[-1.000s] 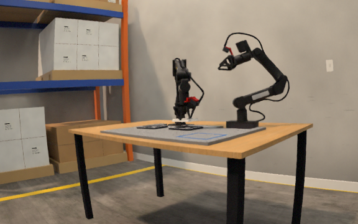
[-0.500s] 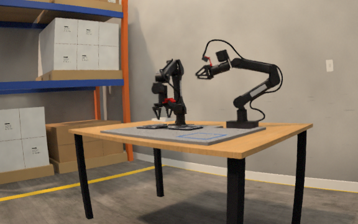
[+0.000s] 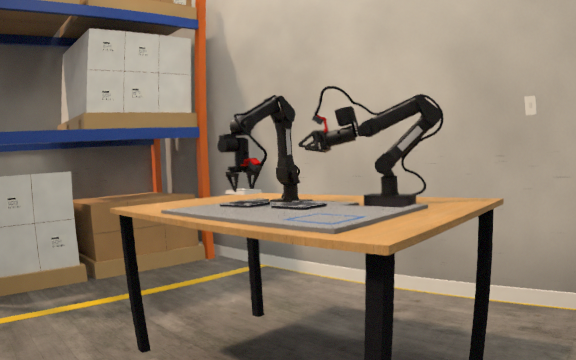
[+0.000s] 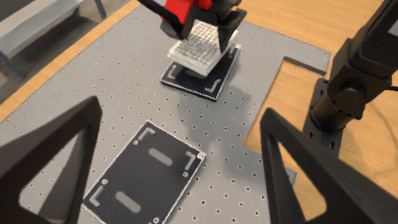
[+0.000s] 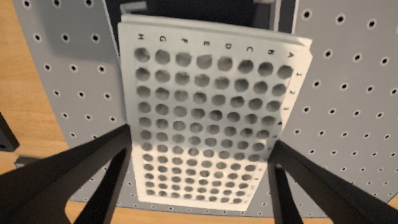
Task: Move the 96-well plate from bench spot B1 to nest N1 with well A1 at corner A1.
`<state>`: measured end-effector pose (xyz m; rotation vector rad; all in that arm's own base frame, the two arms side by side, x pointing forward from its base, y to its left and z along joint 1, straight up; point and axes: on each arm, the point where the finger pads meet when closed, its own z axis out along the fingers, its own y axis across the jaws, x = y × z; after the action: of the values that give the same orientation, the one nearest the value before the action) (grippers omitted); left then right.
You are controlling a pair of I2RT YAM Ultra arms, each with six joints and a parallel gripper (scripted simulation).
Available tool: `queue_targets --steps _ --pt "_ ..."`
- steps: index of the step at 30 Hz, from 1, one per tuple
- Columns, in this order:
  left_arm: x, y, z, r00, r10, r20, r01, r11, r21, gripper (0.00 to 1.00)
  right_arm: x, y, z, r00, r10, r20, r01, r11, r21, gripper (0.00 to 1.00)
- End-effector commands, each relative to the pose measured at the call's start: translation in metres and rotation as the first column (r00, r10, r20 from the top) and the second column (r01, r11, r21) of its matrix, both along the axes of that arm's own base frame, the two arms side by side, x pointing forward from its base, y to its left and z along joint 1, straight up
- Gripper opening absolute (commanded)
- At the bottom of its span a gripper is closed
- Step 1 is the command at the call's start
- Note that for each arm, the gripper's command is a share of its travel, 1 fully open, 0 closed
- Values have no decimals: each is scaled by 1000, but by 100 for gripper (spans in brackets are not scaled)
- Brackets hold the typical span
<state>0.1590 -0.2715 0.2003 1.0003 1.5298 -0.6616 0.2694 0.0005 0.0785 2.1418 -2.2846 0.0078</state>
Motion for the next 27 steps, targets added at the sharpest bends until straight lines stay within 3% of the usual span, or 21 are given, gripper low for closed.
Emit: queue_targets --steps 1,4,7,14,16,18,27 --pt "-1 -13 32 996 -27 81 37 990 -133 100 4 2 6 999 28 24 -29 999 25 78" --pt "-1 -13 21 997 -30 64 37 994 -108 100 4 1 6 1000 -13 23 13 1000 25 78" --pt "-1 -14 24 997 -30 66 37 993 -111 100 4 1 6 989 -143 21 143 989 27 78" --pt "-1 -14 22 998 -31 63 37 994 -107 100 3 1 7 883 -468 26 467 884 27 78" --pt "-1 -14 22 998 -31 63 37 994 -107 100 3 1 7 843 -538 25 537 843 29 78" --pt "-1 -14 22 998 -31 63 37 994 -107 100 3 1 7 843 -538 25 537 843 29 78" --pt "2 -12 27 997 -15 69 23 993 -120 100 3 1 7 566 -824 21 823 566 35 78"
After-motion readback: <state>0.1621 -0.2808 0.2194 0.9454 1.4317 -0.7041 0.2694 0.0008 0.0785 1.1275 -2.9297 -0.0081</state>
